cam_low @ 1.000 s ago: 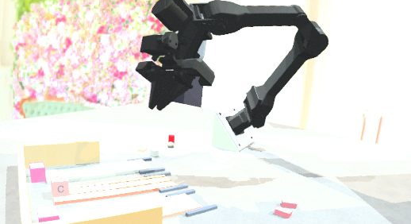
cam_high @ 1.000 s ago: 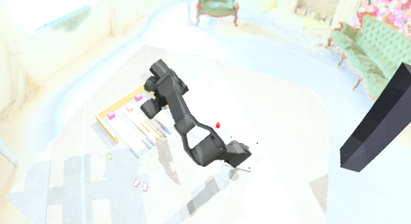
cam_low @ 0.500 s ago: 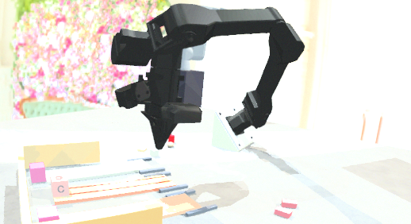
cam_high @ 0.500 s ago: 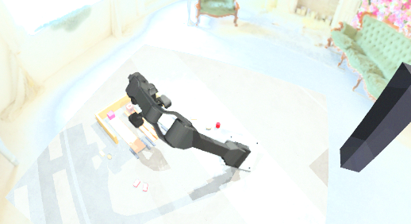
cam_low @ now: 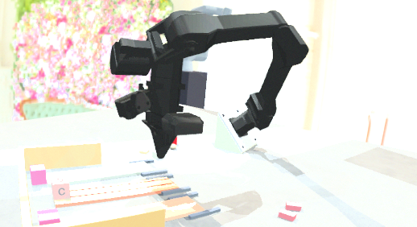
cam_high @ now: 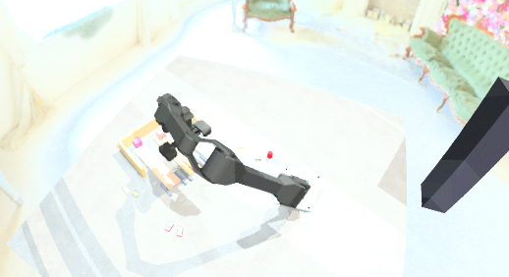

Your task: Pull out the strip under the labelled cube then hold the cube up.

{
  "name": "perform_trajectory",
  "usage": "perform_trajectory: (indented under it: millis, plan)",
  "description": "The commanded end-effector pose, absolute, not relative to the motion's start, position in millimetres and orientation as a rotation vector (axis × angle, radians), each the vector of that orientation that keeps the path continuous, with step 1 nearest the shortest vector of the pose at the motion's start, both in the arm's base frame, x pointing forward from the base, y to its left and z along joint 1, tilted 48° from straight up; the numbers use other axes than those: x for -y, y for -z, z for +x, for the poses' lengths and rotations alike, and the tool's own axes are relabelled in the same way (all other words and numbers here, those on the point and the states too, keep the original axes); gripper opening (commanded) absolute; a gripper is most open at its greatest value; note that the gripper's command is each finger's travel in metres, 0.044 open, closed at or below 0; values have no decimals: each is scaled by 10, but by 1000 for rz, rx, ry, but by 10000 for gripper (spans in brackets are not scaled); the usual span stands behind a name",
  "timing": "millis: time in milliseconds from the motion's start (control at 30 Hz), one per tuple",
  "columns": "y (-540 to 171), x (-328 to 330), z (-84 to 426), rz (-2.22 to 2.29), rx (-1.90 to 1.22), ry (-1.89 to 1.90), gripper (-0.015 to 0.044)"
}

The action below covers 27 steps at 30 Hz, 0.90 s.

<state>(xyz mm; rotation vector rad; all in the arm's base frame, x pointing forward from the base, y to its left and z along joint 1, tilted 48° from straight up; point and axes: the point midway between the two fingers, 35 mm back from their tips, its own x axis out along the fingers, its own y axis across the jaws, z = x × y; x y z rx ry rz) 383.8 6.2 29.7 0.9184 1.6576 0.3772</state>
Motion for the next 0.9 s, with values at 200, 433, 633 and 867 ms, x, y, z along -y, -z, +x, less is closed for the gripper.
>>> perform_trajectory:
  millis: [200,433,633,867]
  plan:
    - [-172,-190,3824,924,-1663,-375,0]
    - [-96,-276,3819,924,-1663,-375,0]
    - [-33,-351,3811,925,-1663,-376,0]
    - [36,-440,3797,925,-1663,-378,0]
